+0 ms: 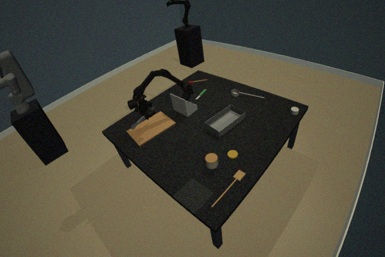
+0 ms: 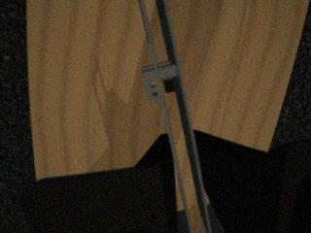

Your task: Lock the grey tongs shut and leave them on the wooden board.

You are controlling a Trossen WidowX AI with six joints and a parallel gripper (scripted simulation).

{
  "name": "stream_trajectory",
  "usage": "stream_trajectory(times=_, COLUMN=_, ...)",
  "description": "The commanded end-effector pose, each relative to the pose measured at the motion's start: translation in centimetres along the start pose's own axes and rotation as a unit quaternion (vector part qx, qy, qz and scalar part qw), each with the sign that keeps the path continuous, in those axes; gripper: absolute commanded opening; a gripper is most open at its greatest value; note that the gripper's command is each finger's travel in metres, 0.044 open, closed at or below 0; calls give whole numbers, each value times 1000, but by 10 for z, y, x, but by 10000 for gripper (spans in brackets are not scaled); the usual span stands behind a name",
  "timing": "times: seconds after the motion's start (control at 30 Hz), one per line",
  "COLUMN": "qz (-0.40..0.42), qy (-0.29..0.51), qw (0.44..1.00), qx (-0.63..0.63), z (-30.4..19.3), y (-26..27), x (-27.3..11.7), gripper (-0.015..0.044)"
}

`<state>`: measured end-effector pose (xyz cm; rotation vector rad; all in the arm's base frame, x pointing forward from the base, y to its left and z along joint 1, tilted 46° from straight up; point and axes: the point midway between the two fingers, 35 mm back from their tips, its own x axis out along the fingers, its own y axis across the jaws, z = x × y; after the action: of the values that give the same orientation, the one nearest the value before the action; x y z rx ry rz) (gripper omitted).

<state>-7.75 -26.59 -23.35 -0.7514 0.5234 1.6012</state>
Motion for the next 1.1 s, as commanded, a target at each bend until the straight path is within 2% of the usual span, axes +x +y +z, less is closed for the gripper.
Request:
stream_trajectory(times=0.0, qz=1, qy=-1, qw=1000, qx=-2, z=0, y=0, x=7, gripper=-150)
stream_trajectory(times=1.07, qz=1, qy=-2, qw=1000, qx=-2, z=5, y=-2, x=58, gripper=-150)
